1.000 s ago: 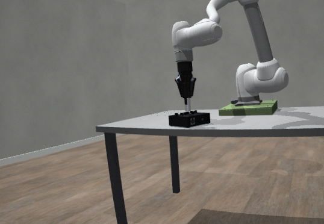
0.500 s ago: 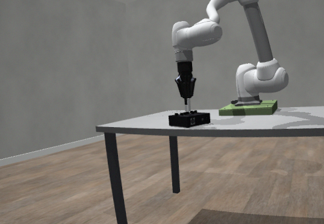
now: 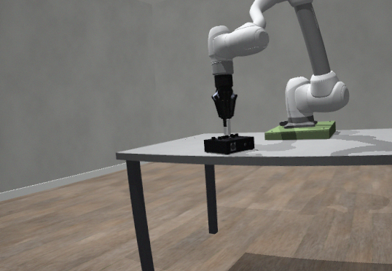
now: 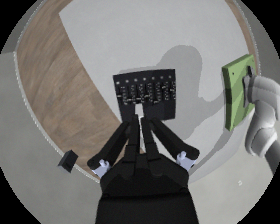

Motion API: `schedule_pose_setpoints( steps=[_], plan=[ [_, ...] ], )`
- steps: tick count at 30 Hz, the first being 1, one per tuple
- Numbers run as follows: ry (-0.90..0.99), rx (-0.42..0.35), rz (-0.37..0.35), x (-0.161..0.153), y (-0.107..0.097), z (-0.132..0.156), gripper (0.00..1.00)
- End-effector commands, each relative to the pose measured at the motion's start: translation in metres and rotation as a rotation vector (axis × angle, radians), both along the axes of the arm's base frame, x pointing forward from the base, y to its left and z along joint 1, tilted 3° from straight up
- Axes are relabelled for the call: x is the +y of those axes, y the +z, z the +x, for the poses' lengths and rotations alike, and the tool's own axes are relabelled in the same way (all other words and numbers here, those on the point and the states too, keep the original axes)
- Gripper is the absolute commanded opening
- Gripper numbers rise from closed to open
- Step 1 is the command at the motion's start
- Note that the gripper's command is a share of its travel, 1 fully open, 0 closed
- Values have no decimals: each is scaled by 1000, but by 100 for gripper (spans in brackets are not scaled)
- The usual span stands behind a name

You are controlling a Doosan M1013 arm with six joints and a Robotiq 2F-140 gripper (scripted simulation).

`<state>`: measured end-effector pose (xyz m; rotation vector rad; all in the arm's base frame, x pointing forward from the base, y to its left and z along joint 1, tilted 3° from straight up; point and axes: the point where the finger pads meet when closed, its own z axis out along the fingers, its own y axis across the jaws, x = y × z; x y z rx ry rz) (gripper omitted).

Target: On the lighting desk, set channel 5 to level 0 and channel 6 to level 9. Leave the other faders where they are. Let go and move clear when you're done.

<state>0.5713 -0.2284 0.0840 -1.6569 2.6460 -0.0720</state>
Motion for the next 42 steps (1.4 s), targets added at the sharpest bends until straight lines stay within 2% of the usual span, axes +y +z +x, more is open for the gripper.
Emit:
schedule_pose_setpoints(
  steps=[1, 23, 42],
  plan=[
    [0, 0, 0, 0, 0, 0, 10],
    [0, 0, 0, 0, -1, 0, 10],
    [0, 0, 0, 0, -11, 0, 10]
  ],
)
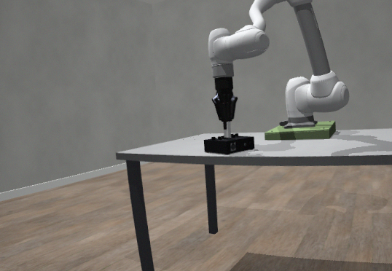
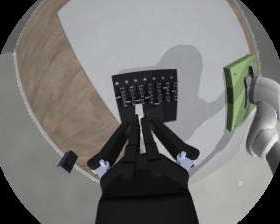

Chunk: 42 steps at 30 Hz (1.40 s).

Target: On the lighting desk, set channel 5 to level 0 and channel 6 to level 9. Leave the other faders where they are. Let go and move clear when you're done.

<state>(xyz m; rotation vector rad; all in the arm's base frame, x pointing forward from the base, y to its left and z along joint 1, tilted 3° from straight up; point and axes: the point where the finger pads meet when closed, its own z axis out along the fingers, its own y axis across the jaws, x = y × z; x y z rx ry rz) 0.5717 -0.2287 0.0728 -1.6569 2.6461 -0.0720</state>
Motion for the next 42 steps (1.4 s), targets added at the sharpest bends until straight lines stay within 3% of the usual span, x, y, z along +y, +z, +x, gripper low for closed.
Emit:
schedule_pose_setpoints(
  steps=[1, 42],
  plan=[
    [0, 0, 0, 0, 0, 0, 10],
    [0, 0, 0, -3, -1, -1, 10]
  ],
)
